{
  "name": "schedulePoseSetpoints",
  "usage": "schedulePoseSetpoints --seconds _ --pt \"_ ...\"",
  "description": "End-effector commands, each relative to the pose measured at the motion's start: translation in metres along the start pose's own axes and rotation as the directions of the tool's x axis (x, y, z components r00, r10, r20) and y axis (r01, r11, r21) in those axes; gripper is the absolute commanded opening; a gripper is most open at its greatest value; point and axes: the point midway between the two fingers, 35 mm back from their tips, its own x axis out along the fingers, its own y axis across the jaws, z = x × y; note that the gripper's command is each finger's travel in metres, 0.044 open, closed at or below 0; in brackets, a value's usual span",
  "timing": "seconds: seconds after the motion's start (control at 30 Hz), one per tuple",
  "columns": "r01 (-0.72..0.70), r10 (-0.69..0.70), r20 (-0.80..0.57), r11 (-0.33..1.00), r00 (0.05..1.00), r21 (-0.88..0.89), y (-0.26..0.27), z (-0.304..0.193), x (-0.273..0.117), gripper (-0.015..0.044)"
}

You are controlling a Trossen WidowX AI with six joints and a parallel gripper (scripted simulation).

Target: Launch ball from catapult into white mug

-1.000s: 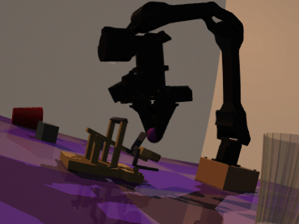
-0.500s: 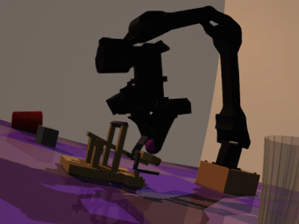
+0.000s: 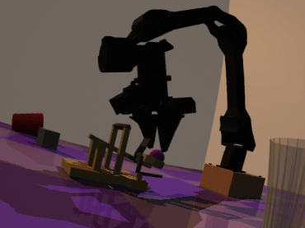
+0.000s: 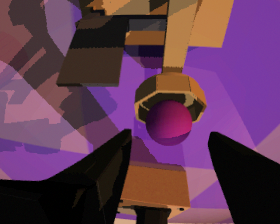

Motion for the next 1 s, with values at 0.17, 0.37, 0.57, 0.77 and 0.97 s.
schedulePoseSetpoints --seconds 0.17,0.37,0.57,0.77,0.97 --pt "0.006 -0.007 0.114 1.0 0.993 0.001 0.0 -0.039 -0.1 0.044" --pt "0.009 -0.011 0.219 1.0 0.976 0.009 -0.001 0.009 -0.1 0.044" --pt "0.019 -0.023 0.414 1.0 0.91 0.015 -0.003 0.068 -0.135 0.044" --pt "0.025 -0.032 0.591 0.999 0.806 0.021 -0.004 0.122 -0.176 0.044" --pt "0.025 -0.039 0.744 0.999 0.668 0.029 -0.004 0.169 -0.221 0.044"
